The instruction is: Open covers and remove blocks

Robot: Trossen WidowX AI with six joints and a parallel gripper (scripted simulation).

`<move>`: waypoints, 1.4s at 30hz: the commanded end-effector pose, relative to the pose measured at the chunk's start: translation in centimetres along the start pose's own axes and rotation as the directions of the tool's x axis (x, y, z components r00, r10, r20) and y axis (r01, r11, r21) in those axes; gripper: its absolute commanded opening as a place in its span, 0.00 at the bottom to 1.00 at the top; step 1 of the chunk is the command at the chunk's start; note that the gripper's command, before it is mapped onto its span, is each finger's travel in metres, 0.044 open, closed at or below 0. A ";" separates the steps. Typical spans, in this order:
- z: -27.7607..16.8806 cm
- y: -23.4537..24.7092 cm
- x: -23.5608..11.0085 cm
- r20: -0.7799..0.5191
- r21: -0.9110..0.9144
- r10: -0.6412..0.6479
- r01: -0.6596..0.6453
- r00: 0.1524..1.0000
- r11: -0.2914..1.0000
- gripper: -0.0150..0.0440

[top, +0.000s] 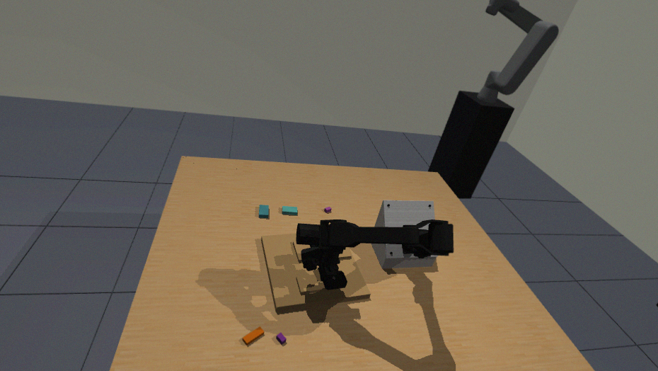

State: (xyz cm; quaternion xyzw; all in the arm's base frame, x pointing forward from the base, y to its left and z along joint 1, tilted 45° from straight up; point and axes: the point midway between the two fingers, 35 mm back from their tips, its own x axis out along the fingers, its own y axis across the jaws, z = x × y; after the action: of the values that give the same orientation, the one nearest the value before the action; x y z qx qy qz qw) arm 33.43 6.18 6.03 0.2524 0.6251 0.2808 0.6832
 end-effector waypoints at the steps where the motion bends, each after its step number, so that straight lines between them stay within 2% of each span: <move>1: -0.2 0.1 0.5 -0.004 0.009 0.006 -0.006 1.000 1.000 0.25; 42: 3.0 0.2 0.9 -0.003 0.007 0.007 -0.007 1.000 1.000 0.25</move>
State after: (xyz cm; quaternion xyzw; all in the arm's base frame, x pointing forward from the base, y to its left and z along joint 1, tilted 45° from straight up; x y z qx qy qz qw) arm 36.16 6.89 5.71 0.2527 0.6260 0.2819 0.6818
